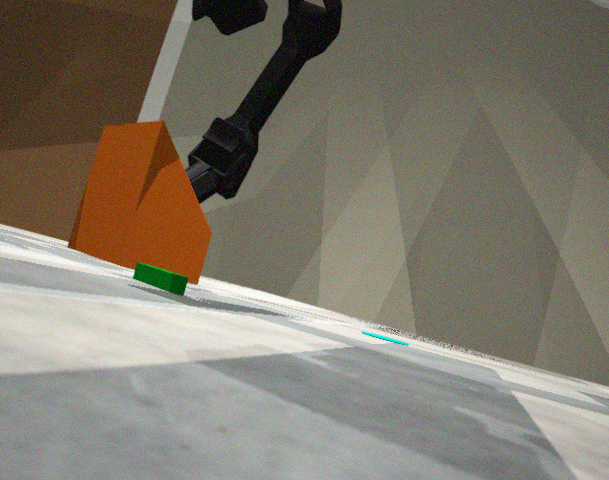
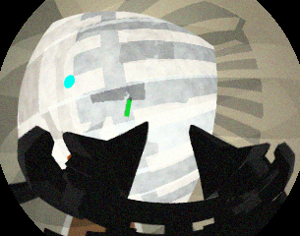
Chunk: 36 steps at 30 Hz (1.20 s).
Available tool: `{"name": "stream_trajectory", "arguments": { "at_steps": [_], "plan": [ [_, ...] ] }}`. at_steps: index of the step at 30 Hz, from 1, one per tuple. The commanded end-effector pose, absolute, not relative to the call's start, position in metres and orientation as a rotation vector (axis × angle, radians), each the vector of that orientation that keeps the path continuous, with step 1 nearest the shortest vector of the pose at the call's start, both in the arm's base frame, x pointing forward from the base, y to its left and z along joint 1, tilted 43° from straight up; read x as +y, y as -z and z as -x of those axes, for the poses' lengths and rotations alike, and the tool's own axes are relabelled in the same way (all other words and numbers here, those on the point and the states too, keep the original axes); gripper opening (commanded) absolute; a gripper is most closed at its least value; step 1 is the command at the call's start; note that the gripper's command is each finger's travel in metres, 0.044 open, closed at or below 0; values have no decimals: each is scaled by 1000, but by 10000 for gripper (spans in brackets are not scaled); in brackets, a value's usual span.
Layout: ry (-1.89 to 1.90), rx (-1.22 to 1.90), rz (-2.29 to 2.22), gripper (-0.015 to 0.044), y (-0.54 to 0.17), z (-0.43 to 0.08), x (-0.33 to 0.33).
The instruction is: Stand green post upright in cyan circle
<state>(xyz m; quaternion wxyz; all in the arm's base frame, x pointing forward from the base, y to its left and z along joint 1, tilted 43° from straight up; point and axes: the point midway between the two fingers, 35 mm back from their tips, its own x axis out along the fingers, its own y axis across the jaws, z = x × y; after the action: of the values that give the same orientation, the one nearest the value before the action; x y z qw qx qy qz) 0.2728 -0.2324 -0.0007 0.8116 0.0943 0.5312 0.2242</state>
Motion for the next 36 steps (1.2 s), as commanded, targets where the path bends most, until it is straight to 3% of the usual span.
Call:
{"name": "stream_trajectory", "arguments": {
  "at_steps": [1, 10, 17, 27, 32, 36],
  "plan": [
    [-581, 1256, -303, 233, 28, -295, -186],
    [-721, 1525, -433, 233, 74, -311, -96],
    [-723, 1531, -435, 233, 77, -311, -93],
    [-726, 1529, -439, 233, 157, -301, -19],
    [-728, 1529, -439, 233, 162, -299, -14],
    [-728, 1529, -439, 127, 162, -299, -14]
  ]
}}
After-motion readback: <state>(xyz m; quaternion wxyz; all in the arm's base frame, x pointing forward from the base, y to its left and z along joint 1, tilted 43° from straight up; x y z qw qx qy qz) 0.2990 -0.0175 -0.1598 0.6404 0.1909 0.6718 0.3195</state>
